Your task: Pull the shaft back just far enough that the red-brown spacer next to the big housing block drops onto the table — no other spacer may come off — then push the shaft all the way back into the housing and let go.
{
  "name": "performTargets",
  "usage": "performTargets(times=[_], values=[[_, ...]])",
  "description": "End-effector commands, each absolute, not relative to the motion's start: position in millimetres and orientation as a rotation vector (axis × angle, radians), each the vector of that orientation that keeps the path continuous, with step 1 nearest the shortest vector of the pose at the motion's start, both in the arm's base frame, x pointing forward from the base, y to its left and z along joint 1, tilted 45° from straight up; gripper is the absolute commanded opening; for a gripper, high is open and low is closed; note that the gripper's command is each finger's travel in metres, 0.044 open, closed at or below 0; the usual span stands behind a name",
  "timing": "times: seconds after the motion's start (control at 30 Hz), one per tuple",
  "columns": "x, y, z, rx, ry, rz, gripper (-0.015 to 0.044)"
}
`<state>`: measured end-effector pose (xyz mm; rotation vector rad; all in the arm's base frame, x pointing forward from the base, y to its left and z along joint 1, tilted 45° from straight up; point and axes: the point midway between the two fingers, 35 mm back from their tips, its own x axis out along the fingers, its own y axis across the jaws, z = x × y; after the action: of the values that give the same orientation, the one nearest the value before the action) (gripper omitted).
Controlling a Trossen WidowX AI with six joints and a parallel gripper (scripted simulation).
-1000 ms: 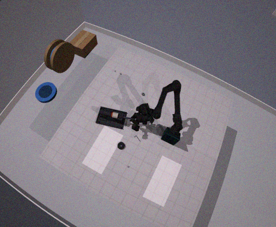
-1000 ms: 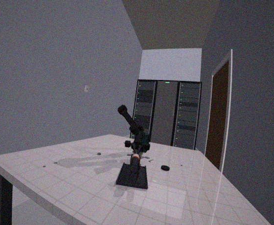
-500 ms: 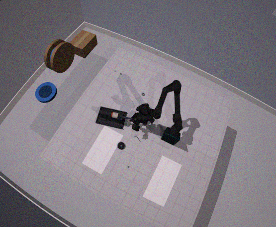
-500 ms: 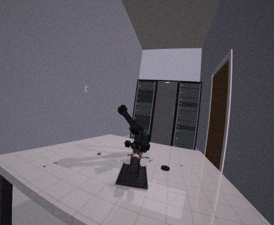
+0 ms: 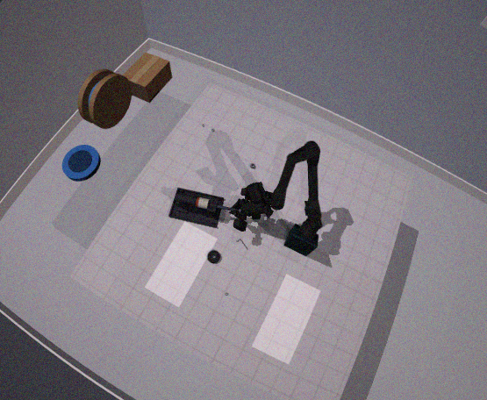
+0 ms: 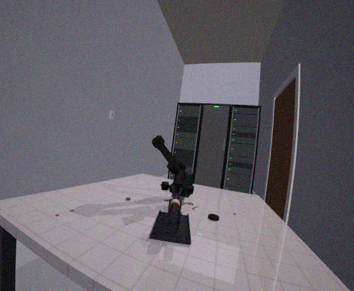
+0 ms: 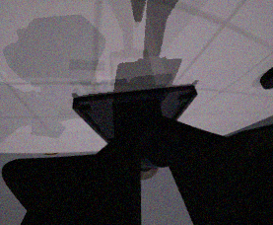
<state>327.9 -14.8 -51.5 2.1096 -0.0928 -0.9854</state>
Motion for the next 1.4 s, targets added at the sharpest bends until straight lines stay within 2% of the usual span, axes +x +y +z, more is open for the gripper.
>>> performTargets(times=[0.0, 1.37], values=[[326.5, -14.6, -51.5, 2.107, -0.088, -0.984, 0.0], [321.9, -15.5, -50.8, 2.107, -0.088, -0.985, 0.0]])
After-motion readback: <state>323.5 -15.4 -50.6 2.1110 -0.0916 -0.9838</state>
